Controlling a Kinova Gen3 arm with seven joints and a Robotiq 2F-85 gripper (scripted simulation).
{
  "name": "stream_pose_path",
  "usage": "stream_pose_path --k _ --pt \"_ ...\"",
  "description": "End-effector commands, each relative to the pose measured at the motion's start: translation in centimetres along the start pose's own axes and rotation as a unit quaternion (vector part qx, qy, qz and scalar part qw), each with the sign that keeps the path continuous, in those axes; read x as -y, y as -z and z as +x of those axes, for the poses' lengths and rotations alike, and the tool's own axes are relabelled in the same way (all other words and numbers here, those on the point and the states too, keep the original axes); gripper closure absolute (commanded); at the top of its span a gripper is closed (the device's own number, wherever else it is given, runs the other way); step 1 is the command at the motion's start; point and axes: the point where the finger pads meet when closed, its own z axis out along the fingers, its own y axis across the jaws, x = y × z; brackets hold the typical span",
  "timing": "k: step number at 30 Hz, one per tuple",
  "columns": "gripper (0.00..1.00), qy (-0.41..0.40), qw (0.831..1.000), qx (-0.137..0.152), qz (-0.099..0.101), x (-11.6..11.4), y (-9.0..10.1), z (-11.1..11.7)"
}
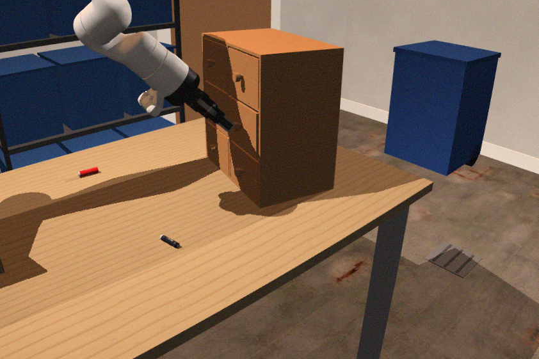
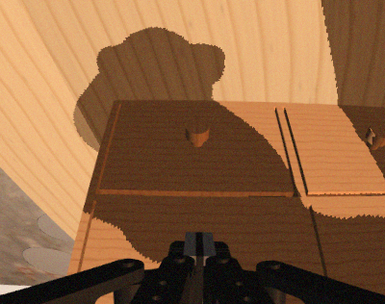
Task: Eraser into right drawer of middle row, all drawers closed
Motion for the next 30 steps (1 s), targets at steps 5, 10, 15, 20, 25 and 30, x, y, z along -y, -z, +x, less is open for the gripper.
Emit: stream_pose_path --k 5,10,15,20,25,30 --pt "1.0 0.0 1.0 0.001 0.0 0.0 0.7 0.6" --pt "1.0 0.0 1.0 0.001 0.0 0.0 2.5 2.3" --pt "1.0 0.0 1.0 0.001 0.0 0.0 3.5 3.4" --pt "1.0 0.0 1.0 0.001 0.0 0.0 3.6 3.4" --pt "1.0 0.0 1.0 0.001 0.0 0.0 4.5 3.8" --pt "1.0 0.0 1.0 0.001 0.0 0.0 6.9 4.9"
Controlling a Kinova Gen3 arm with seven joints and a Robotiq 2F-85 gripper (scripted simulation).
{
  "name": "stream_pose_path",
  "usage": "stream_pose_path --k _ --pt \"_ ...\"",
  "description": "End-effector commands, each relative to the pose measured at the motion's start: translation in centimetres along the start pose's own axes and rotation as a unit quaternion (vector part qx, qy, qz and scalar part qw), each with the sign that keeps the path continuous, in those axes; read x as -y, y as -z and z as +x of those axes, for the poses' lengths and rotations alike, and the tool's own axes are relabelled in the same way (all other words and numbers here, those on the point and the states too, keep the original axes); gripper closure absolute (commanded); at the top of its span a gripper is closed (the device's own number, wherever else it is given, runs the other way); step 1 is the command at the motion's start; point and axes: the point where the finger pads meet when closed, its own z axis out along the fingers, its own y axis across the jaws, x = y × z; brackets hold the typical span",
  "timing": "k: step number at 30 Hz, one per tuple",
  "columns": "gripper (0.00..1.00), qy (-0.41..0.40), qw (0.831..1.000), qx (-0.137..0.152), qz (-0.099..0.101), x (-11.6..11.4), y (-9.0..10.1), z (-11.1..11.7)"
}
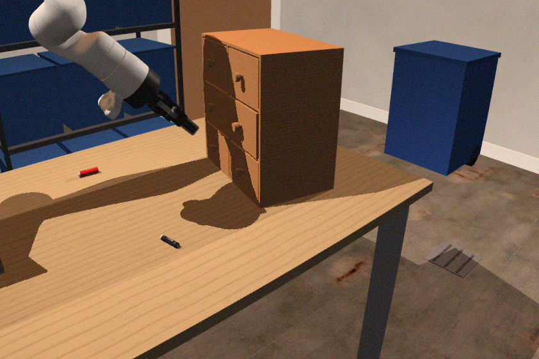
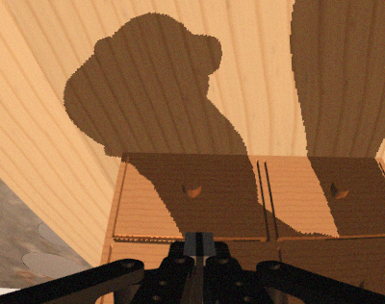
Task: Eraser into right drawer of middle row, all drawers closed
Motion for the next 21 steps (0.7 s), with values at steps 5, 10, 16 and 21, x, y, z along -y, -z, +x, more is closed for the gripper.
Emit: stream_pose_path --k 5,10,16,21 --pt "1.0 -0.004 1.0 0.005 0.004 0.3 2.7 0.6" --pt "1.0 -0.004 1.0 0.005 0.004 0.3 2.7 0.6" --pt "1.0 -0.004 1.0 0.005 0.004 0.3 2.7 0.6" --pt "1.0 -0.004 1.0 0.004 0.004 0.3 2.8 0.6"
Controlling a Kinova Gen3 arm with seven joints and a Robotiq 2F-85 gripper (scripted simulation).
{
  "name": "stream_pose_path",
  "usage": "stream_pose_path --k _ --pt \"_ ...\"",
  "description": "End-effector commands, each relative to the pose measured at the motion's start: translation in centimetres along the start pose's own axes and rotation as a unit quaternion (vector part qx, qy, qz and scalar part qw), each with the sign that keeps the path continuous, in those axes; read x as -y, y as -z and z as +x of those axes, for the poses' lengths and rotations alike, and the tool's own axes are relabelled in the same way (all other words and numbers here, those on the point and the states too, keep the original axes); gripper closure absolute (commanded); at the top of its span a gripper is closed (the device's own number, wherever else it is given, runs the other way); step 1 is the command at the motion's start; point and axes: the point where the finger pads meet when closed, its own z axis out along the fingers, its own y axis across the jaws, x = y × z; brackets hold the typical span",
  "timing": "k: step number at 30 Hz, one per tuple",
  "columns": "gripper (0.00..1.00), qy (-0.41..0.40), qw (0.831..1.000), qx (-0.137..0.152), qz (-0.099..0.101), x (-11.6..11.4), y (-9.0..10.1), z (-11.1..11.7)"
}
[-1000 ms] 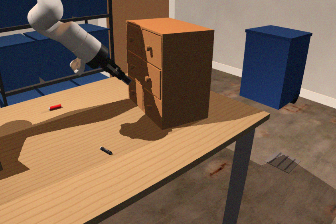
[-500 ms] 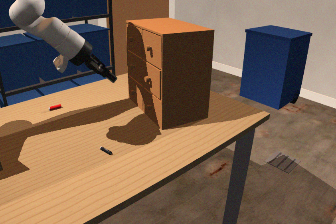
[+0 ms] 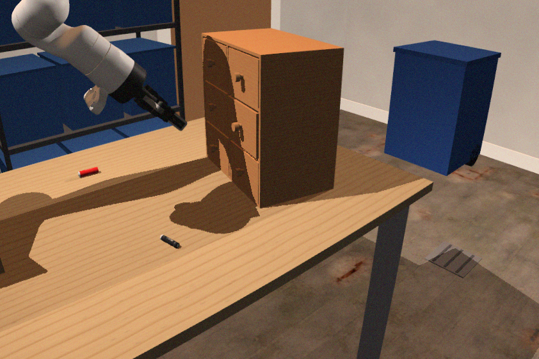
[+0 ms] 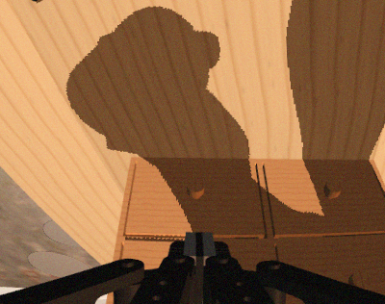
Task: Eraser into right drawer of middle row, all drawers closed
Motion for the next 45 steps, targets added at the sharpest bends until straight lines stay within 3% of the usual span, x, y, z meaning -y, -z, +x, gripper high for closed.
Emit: stream_pose_path --k 1,21,45 --pt "1.0 0.0 1.0 0.001 0.0 0.0 0.1 -0.1" --pt "1.0 0.0 1.0 -0.009 -0.001 -0.1 0.4 -0.1" --pt "1.0 0.0 0.999 -0.042 -0.001 0.0 1.4 -0.2"
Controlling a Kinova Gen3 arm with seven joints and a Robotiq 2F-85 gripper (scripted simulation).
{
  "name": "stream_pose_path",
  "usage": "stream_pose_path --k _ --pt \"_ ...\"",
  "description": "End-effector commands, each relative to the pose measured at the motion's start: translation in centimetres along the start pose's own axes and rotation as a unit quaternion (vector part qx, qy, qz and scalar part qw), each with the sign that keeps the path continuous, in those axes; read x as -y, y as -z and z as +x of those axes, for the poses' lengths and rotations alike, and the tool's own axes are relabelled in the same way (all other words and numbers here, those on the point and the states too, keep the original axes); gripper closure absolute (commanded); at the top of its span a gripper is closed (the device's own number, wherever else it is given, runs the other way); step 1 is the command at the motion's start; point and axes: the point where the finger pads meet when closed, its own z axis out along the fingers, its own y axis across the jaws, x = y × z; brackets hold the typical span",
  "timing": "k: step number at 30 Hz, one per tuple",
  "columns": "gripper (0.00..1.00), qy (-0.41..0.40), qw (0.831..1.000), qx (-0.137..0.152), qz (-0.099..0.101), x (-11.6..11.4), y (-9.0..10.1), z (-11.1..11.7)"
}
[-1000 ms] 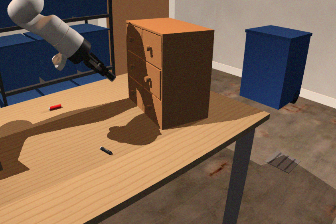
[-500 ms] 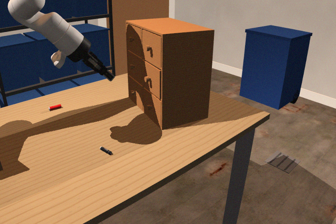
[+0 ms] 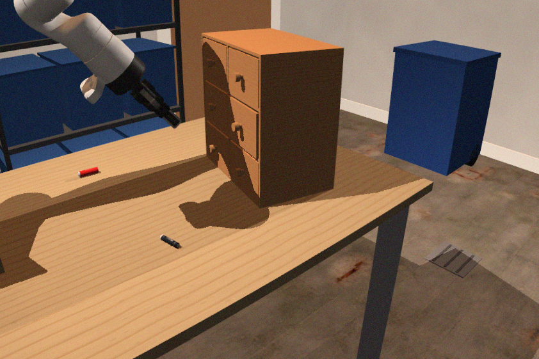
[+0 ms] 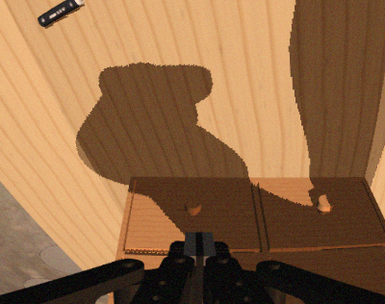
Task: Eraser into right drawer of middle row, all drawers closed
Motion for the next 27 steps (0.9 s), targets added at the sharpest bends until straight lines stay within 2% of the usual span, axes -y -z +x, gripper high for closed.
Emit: stream_pose_path --k 1,27 --pt "1.0 0.003 1.0 0.001 0.003 0.1 0.3 -0.5" --pt "1.0 0.003 0.999 -0.038 0.002 0.1 1.6 -0.5"
